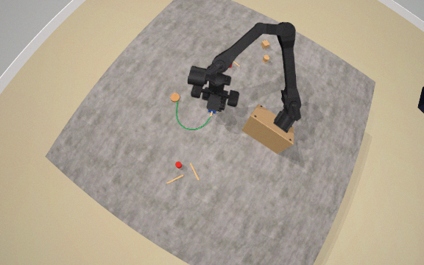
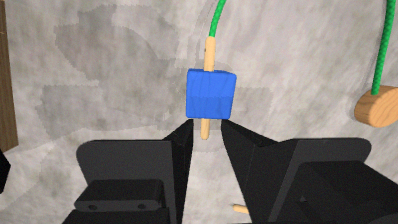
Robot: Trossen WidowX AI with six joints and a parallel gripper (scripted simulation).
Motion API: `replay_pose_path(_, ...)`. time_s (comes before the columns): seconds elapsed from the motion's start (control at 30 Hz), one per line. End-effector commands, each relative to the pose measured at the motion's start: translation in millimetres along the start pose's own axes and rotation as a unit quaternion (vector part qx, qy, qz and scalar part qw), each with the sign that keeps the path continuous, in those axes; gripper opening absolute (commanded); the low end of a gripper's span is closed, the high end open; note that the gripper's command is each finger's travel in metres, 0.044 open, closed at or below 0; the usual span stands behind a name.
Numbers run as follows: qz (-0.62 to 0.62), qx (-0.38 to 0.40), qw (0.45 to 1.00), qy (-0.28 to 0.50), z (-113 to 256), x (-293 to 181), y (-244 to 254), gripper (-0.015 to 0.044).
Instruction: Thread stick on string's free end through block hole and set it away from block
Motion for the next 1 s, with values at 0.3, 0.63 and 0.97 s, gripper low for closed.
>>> replay_pose_path(0.3,0.000,0.000,1.000,0.000,-0.3,0.2,0.2,0.0000)
replay_pose_path(0.63,-0.006,0.004,0.999,-0.035,-3.0,-7.2,0.1,0.0000)
replay_pose_path(0.97,-0.006,0.008,0.999,-0.041,-3.7,-8.4,-0.5,0.0000)
Point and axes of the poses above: the point midway between the two fingers, 35 mm back from their tips, its own z axis back along the fingers, its own y axis across the jaws, x = y × z, the point moved 9 cm from there along z, back along the fingers, and after that the axes turned 3 degrees about -z, right-handed, at the moved point
